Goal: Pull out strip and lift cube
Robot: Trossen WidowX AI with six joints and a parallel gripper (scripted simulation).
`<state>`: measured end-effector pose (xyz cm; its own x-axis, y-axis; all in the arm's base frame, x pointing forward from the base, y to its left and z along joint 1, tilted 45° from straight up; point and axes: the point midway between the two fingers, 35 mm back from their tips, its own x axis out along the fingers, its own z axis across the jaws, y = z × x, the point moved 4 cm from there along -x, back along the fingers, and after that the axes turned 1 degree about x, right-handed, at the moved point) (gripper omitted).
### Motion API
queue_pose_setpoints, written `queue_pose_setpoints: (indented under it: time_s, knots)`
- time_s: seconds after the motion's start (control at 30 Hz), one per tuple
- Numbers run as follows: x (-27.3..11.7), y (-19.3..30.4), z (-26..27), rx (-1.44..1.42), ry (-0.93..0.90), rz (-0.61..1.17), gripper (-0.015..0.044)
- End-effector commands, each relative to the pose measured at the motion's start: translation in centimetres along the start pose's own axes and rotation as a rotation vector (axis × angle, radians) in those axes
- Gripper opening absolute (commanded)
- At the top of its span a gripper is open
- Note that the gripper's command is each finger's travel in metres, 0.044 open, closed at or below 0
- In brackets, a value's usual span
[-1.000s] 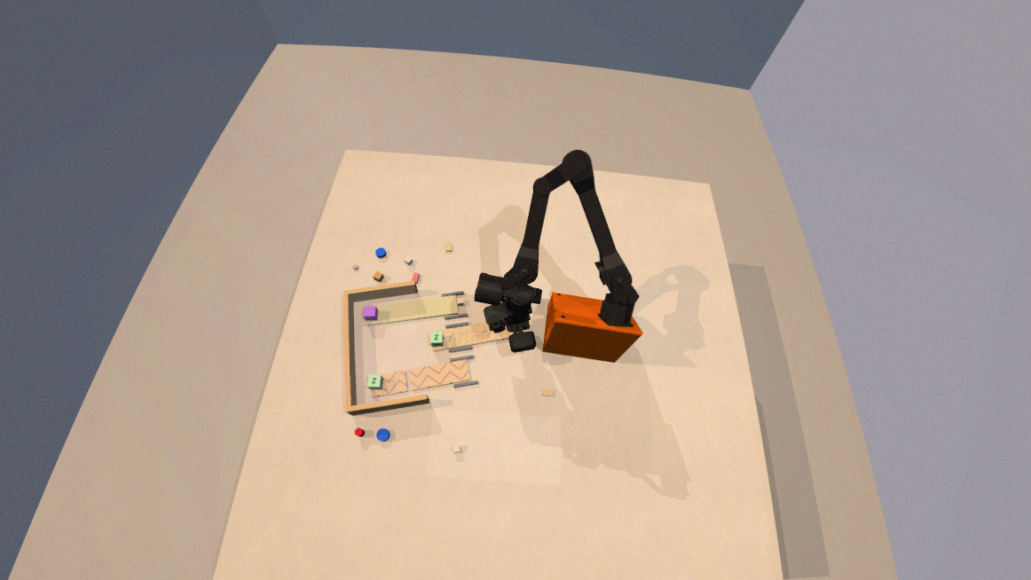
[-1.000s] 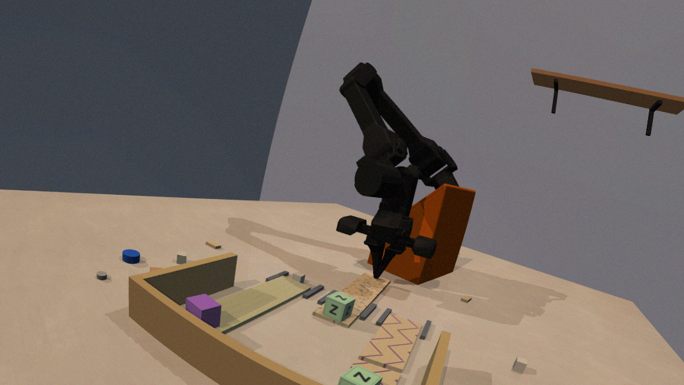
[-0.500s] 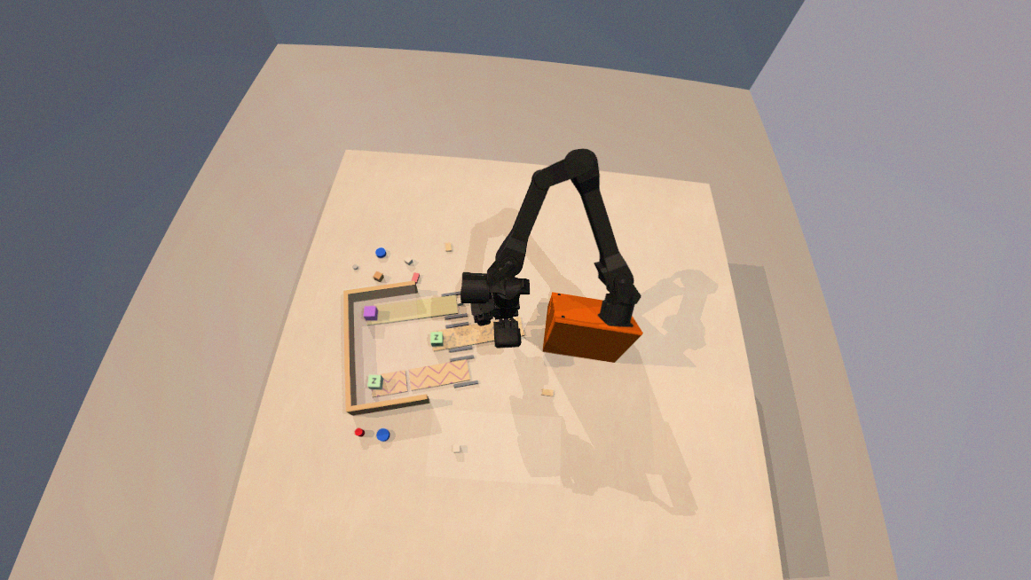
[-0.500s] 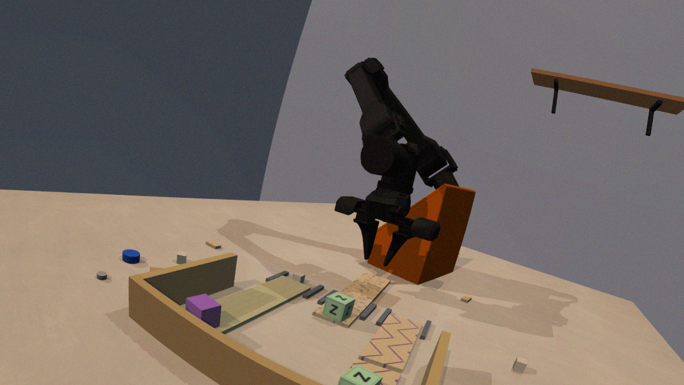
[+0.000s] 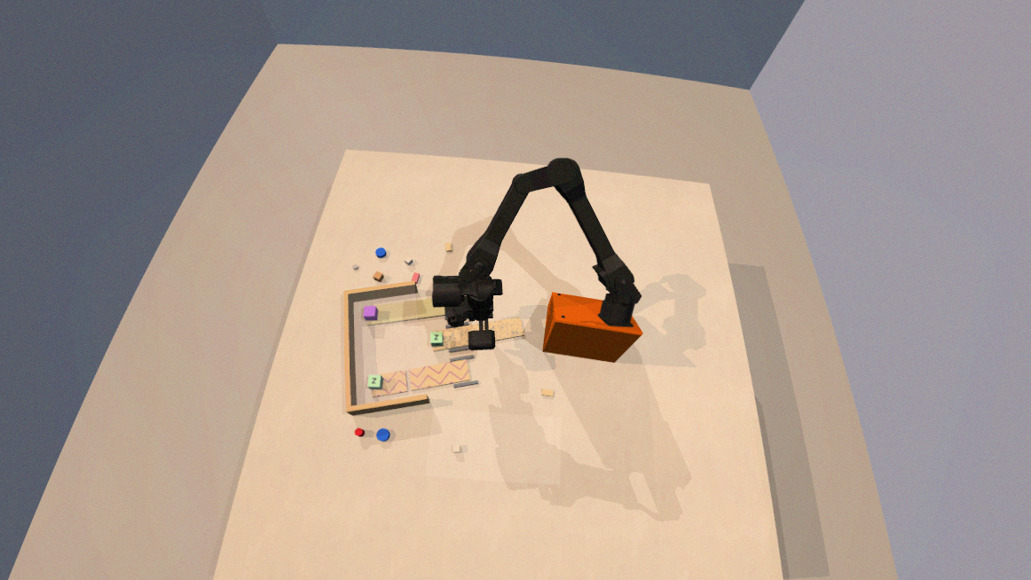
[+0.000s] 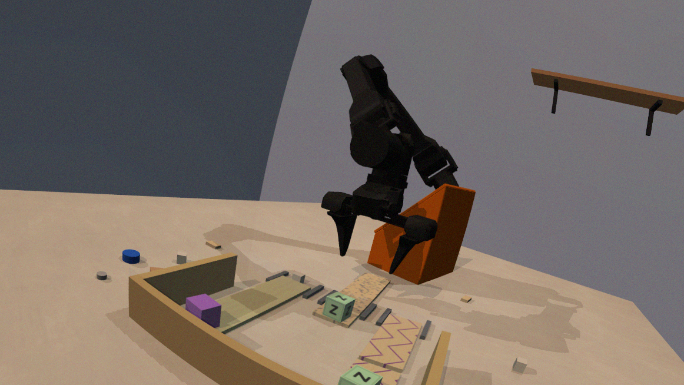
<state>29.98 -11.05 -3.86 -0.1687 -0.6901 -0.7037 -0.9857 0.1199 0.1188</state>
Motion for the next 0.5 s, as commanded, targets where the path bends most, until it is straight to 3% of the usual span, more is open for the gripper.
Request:
queue_pose_setpoints:
  time_s: [0.0, 0.47]
  knots:
    - [-0.1, -1.5, 0.3, 0.001, -0.004, 0.004, 0.044]
    - [-0.8, -7.2, 1.0, 0.004, -0.004, 0.001, 0.044]
